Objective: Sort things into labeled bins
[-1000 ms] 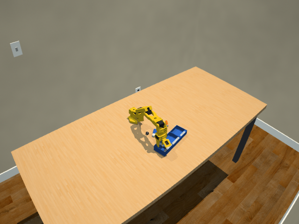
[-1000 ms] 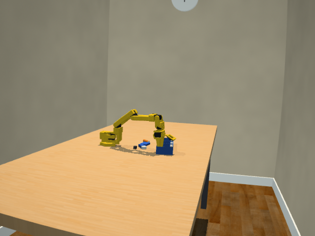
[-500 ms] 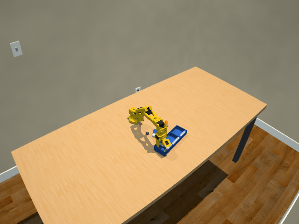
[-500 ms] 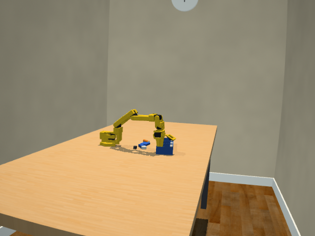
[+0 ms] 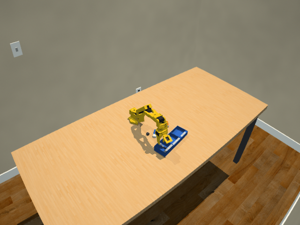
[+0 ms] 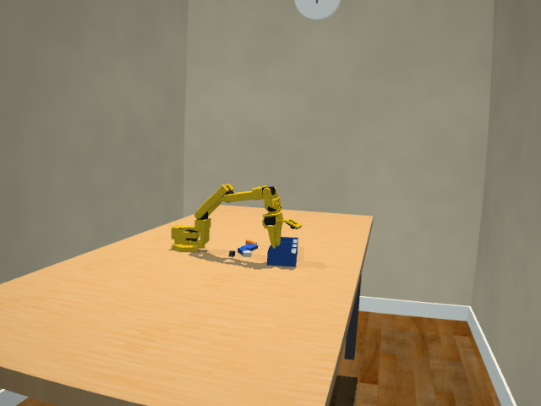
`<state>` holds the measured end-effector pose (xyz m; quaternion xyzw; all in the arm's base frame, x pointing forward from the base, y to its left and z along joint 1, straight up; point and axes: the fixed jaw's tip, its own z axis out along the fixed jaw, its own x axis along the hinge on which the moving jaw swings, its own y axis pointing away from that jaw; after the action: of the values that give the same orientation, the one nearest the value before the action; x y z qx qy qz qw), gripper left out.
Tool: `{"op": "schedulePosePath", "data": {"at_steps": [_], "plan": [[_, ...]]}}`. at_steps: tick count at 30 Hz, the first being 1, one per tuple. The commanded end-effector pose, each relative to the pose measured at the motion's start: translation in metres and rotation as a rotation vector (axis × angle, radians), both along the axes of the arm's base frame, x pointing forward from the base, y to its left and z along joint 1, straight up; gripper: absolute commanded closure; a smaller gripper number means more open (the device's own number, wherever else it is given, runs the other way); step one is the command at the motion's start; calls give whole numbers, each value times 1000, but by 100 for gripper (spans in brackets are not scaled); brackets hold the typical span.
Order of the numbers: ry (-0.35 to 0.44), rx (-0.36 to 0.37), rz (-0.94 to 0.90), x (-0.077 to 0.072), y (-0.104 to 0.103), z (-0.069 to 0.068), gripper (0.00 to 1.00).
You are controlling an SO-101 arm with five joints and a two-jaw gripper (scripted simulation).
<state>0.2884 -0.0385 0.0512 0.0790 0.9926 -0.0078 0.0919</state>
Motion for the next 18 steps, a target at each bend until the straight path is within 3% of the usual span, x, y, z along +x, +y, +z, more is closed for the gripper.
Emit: {"op": "schedulePosePath", "data": {"at_steps": [1, 18], "plan": [[-126, -16, -1, 12, 1, 29, 83], [-152, -20, -1, 14, 1, 34, 83]]}}
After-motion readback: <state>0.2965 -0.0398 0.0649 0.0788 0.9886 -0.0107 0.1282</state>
